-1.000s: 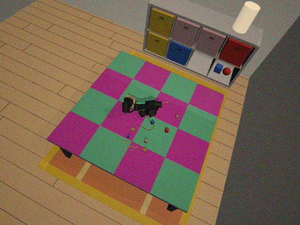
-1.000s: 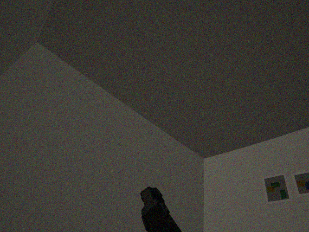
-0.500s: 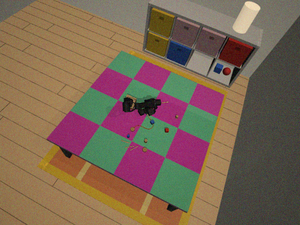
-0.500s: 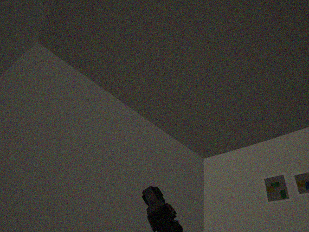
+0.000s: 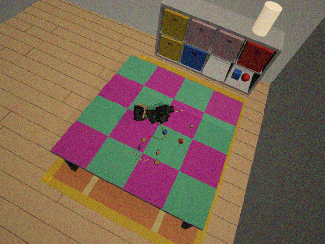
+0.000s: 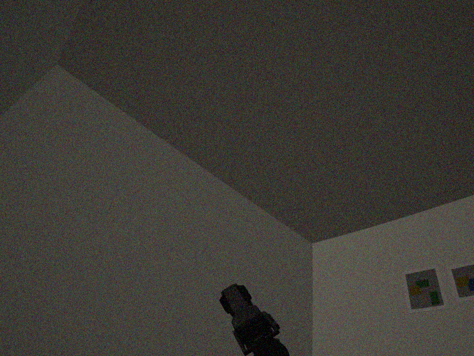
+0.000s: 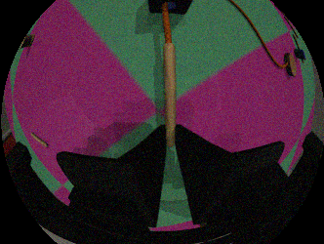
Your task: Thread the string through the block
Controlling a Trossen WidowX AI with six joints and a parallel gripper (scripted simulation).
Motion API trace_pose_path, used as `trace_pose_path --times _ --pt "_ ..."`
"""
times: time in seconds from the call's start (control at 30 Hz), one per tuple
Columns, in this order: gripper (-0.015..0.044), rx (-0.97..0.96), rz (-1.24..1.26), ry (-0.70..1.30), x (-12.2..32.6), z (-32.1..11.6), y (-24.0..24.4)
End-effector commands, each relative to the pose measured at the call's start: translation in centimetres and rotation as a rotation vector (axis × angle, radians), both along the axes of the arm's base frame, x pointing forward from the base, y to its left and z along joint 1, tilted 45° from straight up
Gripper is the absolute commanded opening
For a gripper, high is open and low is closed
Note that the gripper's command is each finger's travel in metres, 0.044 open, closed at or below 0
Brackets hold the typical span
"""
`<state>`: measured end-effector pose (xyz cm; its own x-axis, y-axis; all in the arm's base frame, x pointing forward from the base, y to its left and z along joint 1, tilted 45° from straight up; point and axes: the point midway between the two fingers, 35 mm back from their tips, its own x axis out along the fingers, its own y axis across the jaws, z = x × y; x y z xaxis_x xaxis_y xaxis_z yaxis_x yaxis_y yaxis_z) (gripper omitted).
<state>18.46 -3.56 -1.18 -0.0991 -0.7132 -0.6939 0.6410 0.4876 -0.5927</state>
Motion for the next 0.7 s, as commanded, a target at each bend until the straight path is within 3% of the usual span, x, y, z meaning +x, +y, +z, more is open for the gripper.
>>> trace_pose_path --times 0.0,0.33,0.6,0.67 --pt "0.0 0.009 0.002 -0.005 -0.5 -0.5 0.0" --pt "0.0 0.019 0.01 -0.012 -1.2 -1.3 -0.2" --pt "0.021 0.011 0.01 -0.012 -0.9 -0.4 0.5" --pt "0.021 0.01 0.012 -0.006 -0.5 1.6 2.5"
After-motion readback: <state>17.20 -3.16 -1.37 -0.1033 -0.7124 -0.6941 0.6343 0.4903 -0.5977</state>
